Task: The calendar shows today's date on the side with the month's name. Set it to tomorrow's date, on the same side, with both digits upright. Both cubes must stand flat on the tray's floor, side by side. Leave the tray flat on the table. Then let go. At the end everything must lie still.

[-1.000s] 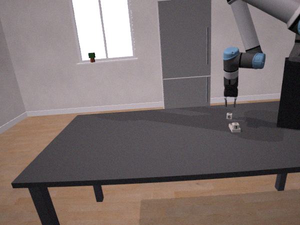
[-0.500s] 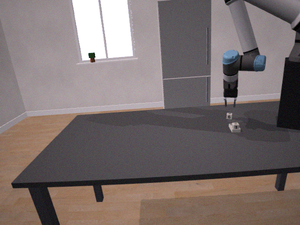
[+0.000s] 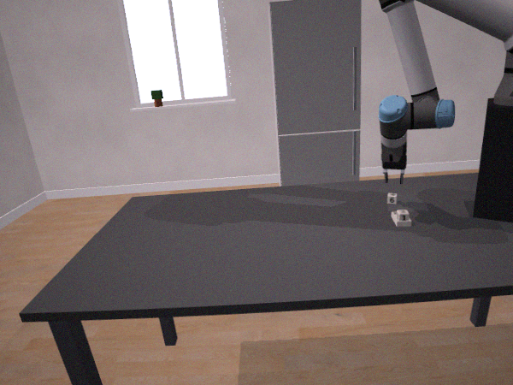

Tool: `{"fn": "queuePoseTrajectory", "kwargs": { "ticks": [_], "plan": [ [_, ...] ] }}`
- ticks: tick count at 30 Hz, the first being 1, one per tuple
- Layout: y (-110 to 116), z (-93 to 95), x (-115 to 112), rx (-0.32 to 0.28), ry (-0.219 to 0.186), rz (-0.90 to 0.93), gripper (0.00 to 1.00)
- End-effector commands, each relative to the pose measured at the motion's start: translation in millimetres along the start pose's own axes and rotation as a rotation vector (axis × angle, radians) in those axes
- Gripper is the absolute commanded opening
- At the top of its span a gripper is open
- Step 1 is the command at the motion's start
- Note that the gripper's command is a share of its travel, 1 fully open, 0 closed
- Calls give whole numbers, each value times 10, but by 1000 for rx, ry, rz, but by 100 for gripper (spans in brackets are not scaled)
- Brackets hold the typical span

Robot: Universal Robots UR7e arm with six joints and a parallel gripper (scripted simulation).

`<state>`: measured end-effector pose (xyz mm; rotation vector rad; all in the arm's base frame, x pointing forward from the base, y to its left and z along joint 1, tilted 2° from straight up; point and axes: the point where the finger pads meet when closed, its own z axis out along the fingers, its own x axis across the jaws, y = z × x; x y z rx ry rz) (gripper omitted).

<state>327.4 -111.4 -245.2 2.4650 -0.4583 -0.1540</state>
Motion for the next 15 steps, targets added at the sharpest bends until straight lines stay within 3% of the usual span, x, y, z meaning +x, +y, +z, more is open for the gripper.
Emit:
{"fn": "queuePoseTrajectory", "kwargs": {
  "ticks": [1, 15],
  "plan": [
    [-7, -10, 9, -82, 0, 2, 87],
    [-9, -21, 19, -113, 6, 2, 87]
  ]
}}
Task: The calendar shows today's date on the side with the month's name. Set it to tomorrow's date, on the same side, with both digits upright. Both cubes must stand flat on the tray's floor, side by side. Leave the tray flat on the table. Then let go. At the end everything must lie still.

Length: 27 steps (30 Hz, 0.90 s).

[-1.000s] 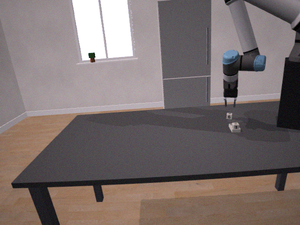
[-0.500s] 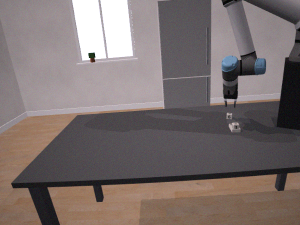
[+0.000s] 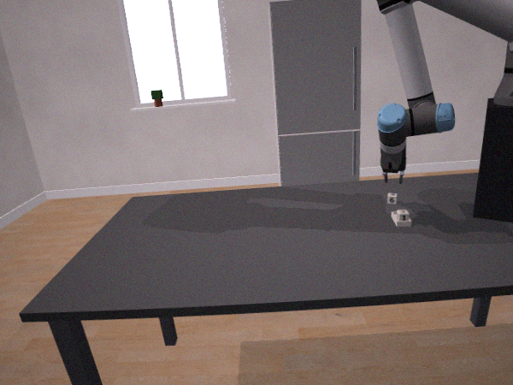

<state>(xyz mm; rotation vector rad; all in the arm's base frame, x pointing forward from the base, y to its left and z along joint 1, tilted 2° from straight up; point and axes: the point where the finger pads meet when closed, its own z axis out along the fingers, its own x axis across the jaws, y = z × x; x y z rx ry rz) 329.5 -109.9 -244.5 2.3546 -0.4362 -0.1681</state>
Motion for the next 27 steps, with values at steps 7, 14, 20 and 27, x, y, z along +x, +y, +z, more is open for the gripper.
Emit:
{"fn": "queuePoseTrajectory", "kwargs": {
  "ticks": [7, 14, 20, 27],
  "plan": [
    [4, -2, 4, -1, 0, 1, 87],
    [-6, 7, 4, -1, 0, 1, 87],
    [-34, 36, 4, -1, 0, 1, 87],
    [-75, 76, 4, -1, 0, 1, 87]
  ]
}}
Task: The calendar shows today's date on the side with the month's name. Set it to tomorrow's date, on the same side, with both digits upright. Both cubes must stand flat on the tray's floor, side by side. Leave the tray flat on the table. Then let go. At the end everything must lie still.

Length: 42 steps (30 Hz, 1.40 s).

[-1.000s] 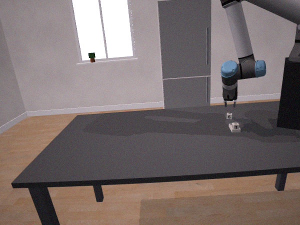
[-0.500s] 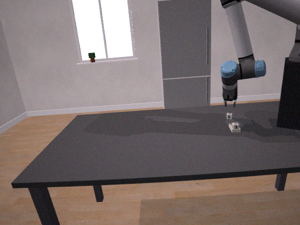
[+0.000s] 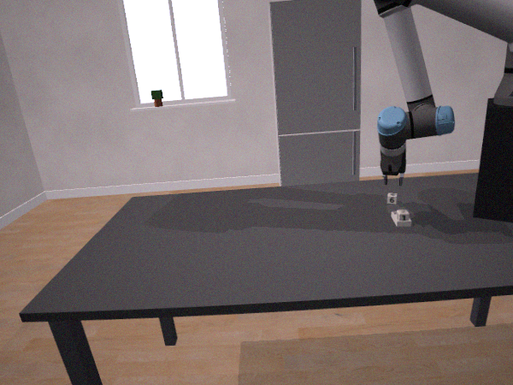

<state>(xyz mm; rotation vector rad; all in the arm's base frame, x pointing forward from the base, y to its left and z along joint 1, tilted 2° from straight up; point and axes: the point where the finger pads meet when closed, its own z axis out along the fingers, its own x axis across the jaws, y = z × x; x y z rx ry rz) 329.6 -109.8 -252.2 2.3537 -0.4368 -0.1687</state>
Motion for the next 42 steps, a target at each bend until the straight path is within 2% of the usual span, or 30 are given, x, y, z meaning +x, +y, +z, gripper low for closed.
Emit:
{"fn": "queuePoseTrajectory", "kwargs": {
  "ticks": [1, 29, 42],
  "plan": [
    [-31, 31, 4, 0, 1, 1, 87],
    [-360, 360, 5, 0, 1, 1, 87],
    [-430, 430, 5, 0, 1, 1, 87]
  ]
}}
